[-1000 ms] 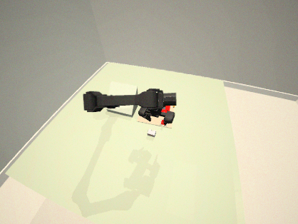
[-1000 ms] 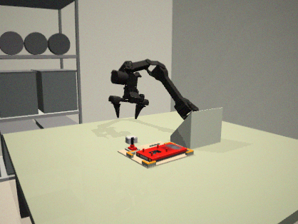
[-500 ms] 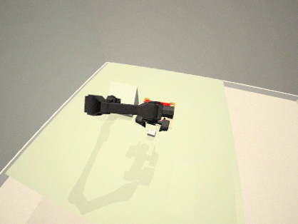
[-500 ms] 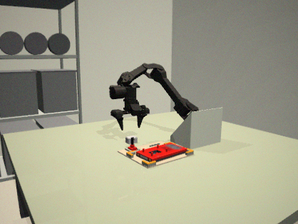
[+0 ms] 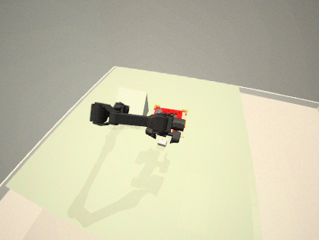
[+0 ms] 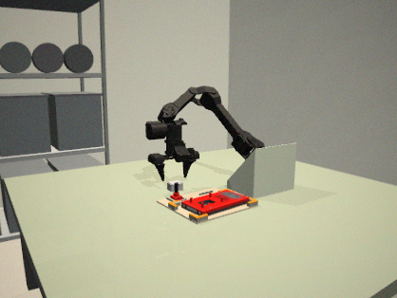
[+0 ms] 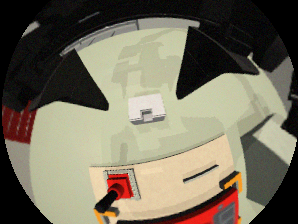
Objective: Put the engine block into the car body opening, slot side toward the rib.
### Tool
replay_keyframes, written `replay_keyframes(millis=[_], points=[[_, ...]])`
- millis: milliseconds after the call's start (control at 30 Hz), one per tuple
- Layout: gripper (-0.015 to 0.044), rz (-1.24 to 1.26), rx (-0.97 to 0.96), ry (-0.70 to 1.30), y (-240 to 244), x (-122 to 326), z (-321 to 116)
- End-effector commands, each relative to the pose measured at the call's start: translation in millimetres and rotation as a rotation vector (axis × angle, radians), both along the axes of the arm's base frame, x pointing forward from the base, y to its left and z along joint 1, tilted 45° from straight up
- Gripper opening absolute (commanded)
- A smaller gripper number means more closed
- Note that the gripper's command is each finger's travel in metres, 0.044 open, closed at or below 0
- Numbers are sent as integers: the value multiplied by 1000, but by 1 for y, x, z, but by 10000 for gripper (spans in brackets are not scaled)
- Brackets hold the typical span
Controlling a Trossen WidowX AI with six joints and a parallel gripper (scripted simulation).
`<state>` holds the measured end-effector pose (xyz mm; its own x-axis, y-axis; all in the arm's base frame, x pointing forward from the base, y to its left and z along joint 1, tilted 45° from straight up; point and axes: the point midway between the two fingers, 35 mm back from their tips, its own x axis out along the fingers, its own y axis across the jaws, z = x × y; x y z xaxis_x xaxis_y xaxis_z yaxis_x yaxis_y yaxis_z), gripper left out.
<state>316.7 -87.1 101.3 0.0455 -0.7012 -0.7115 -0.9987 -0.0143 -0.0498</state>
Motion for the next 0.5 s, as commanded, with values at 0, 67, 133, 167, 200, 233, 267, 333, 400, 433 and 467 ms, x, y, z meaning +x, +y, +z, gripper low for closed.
replay_keyframes(millis=[0,67,133,167,200,233,267,333,400,433,467], points=[[440,-1,-7,10,-6,-2,-6],[440,-1,-7,10,-8,-2,-8],[440,-1,-7,10,-10,-2,-10],[440,-1,-7,10,-11,-2,-12],[440,-1,-7,10,-12,-2,-13],[440,-1,-7,10,-13,-2,-14],[440,-1,-7,10,-15,-2,-15],[440,-1,-8,10,-17,-2,-17],[440,-1,-8,10,-19,-2,-19],[440,-1,-8,10,-20,-2,-20],[440,-1,-8,10,-21,-2,-21]])
